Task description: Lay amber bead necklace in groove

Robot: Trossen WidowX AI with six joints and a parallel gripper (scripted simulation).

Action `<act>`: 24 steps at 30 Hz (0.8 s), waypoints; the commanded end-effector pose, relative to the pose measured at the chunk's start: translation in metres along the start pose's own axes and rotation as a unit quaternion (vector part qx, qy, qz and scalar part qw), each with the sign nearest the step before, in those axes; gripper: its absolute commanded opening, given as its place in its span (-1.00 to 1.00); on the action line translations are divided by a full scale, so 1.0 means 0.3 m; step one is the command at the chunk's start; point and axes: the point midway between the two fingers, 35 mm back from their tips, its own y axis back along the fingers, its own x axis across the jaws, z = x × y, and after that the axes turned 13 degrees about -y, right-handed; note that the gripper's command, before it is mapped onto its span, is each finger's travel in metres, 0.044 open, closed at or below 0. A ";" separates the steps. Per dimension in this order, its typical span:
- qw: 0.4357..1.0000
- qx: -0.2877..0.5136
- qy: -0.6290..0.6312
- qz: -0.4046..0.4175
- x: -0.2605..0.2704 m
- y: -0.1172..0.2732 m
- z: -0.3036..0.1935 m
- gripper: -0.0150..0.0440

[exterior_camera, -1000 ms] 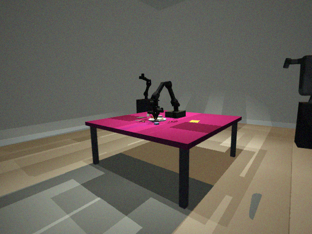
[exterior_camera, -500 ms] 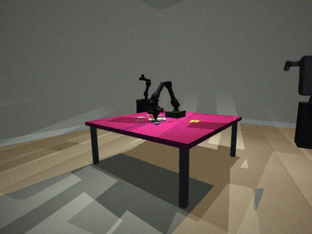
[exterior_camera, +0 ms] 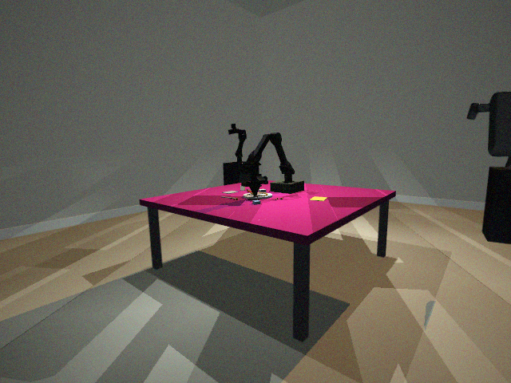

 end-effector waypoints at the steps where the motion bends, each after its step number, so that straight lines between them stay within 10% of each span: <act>1: 1.000 0.000 0.000 0.000 0.000 0.001 0.000 -0.49; 24: 1.000 0.002 0.004 -0.002 -0.011 -0.005 0.007 -0.49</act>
